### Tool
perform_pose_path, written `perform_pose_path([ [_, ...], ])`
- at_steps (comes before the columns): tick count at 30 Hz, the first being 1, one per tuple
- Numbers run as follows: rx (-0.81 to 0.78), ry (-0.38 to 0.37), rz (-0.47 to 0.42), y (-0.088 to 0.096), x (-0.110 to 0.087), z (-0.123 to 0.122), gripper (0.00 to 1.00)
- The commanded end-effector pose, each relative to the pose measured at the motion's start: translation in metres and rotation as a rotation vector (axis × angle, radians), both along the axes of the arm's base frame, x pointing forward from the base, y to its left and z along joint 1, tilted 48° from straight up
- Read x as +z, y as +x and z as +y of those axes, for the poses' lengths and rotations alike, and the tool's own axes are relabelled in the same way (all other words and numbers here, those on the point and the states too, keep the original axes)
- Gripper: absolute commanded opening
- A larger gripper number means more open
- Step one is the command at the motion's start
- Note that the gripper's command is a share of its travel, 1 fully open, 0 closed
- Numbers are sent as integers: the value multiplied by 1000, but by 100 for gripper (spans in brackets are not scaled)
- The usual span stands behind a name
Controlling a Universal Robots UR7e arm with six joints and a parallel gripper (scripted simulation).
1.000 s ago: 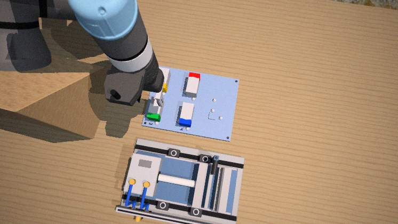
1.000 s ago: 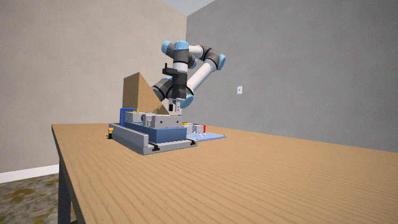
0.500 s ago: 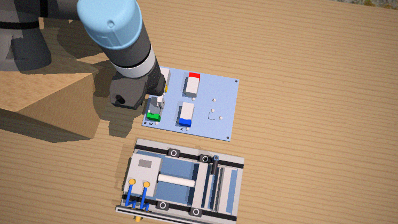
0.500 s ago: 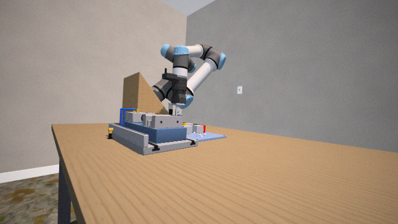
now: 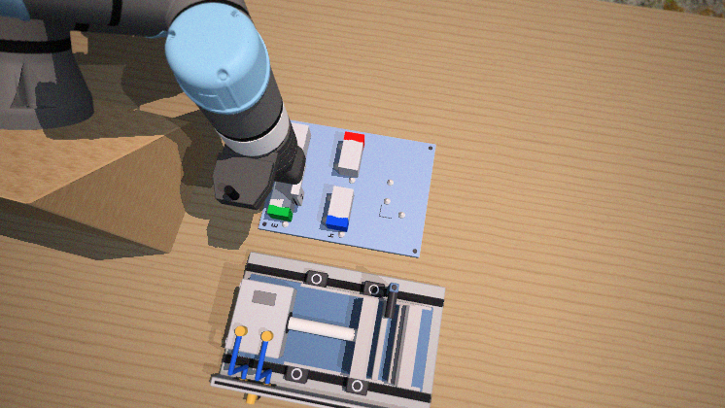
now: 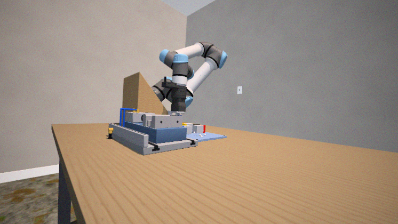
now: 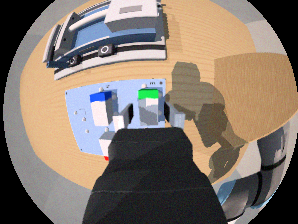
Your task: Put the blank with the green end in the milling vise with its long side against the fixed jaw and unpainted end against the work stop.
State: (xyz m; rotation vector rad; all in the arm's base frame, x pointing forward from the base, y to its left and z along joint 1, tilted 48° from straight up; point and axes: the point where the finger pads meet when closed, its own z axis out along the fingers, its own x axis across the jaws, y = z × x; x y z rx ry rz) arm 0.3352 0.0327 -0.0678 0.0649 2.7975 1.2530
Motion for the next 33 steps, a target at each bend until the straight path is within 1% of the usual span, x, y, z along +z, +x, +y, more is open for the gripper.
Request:
perform_pose_path([
  [1, -1, -1, -1, 1, -2, 2, 100],
  [4, -1, -1, -1, 2, -6, 6, 100],
  [16, -1, -1, -1, 2, -6, 6, 100],
  [21, -1, -1, -1, 1, -2, 1, 100],
  [33, -1, -1, -1, 1, -2, 1, 100],
])
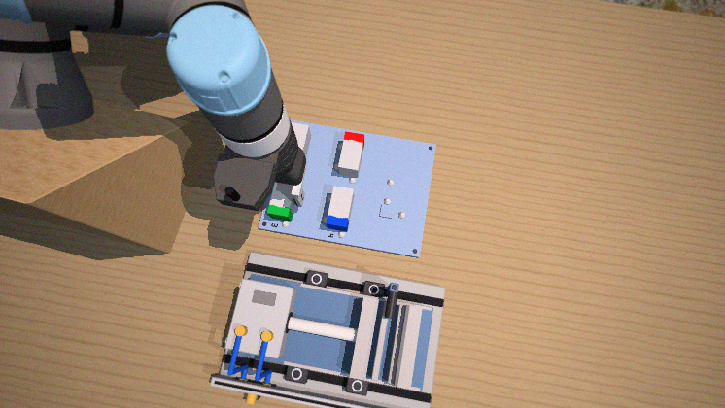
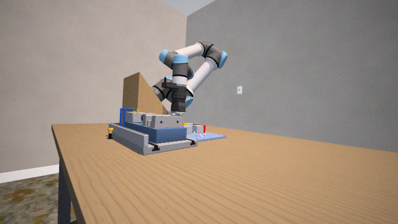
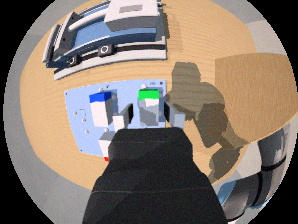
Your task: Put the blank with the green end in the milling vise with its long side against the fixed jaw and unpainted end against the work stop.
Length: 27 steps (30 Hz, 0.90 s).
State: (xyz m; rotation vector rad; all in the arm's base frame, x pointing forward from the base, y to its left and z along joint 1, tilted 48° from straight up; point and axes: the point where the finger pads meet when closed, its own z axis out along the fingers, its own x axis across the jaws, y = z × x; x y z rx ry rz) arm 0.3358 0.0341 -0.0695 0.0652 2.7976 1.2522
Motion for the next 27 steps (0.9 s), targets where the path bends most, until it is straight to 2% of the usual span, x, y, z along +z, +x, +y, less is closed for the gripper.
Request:
perform_pose_path([
  [1, 0, -1, -1, 0, 1, -1, 100],
  [27, 0, -1, -1, 0, 3, -4, 100],
])
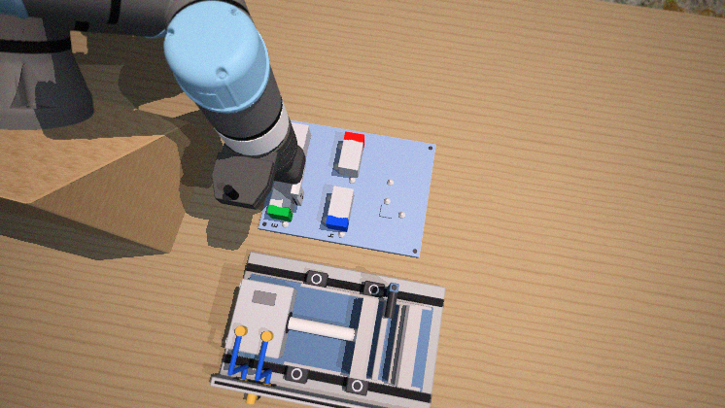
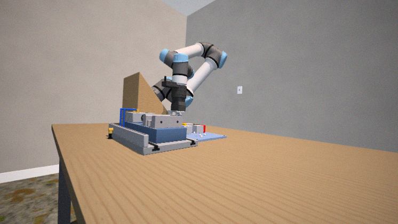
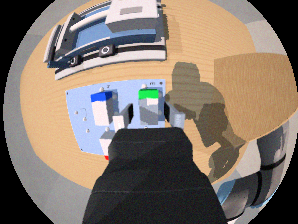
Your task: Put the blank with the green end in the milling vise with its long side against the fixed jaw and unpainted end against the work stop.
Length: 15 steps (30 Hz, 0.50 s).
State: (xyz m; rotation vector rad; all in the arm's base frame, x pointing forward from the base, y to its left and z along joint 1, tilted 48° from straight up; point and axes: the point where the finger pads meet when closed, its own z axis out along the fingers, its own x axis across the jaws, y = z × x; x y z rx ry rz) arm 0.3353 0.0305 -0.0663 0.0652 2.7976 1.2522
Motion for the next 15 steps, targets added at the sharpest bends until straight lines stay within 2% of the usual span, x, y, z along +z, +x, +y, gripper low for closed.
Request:
perform_pose_path([
  [1, 0, -1, -1, 0, 0, -1, 100],
  [15, 0, -1, -1, 1, -3, 3, 100],
])
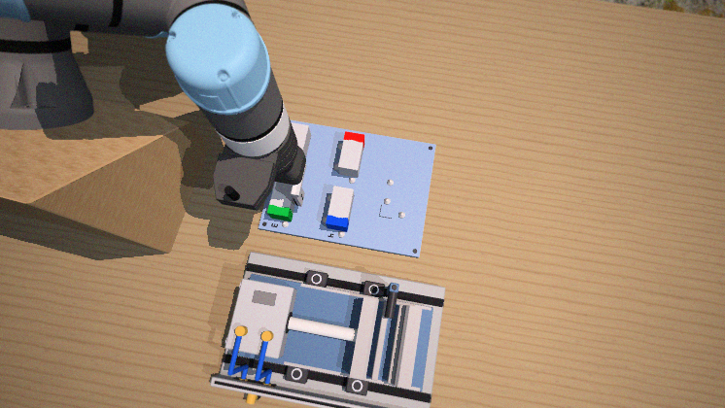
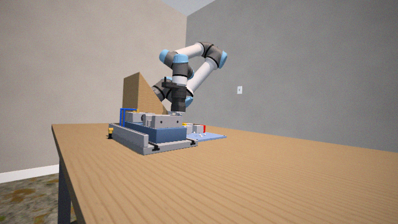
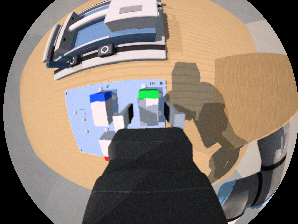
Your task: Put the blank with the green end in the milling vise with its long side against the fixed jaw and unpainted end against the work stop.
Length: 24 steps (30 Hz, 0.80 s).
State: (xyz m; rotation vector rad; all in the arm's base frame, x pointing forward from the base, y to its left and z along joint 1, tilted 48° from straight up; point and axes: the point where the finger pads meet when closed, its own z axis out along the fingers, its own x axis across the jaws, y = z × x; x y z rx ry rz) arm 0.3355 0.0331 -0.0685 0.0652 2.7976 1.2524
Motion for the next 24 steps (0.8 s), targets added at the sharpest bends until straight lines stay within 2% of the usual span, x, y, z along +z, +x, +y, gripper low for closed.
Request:
perform_pose_path([
  [1, -1, -1, -1, 0, -1, 1, 100],
  [24, -1, -1, -1, 1, -4, 4, 100],
])
